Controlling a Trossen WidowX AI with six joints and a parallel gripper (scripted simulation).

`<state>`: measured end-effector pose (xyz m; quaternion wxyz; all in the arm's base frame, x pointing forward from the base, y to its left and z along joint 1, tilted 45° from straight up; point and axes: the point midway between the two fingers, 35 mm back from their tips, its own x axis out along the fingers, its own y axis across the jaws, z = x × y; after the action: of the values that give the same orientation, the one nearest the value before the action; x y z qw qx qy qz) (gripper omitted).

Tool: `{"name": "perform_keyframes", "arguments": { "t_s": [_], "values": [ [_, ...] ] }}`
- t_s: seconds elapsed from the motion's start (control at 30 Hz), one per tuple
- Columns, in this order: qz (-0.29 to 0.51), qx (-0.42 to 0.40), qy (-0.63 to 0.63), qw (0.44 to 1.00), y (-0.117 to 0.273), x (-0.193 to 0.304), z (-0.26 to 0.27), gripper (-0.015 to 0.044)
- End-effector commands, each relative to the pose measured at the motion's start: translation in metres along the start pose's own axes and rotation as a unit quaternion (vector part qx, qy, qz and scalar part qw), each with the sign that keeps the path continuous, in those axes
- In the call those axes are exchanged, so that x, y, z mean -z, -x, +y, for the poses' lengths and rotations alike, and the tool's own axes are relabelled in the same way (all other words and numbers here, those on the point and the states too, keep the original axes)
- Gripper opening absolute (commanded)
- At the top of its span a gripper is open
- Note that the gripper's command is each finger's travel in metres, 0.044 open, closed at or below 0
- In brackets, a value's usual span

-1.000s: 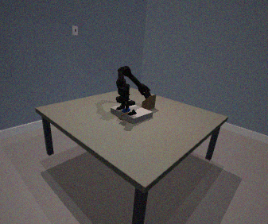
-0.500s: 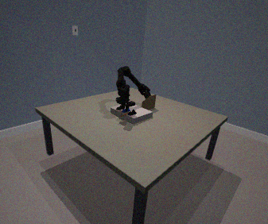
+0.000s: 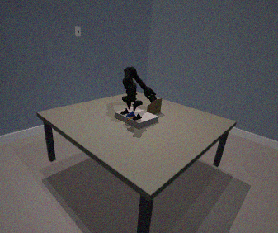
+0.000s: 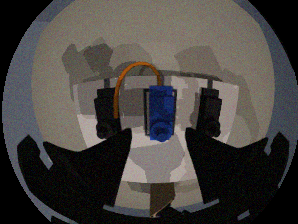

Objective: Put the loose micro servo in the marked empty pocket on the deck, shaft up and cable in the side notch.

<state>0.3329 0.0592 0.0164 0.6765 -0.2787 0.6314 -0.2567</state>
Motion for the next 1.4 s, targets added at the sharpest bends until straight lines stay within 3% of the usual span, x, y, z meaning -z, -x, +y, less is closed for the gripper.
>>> {"name": "perform_keyframes", "arguments": {
  "t_s": [0.0, 0.13, 0.4, 0.63, 1.37],
  "values": [
    [-0.001, -0.006, 0.003, 1.000, 0.025, 0.032, 0.003, 0.0345],
    [0.002, -0.004, 0.001, 1.000, 0.053, 0.085, -0.001, 0.0440],
    [0.002, -0.003, 0.001, 1.000, 0.062, 0.094, -0.002, 0.0440],
    [-0.003, -0.003, 0.006, 1.000, 0.107, 0.093, -0.002, 0.0440],
    [-0.003, -0.003, 0.006, 1.000, 0.107, 0.093, -0.002, 0.0440]
  ]
}}
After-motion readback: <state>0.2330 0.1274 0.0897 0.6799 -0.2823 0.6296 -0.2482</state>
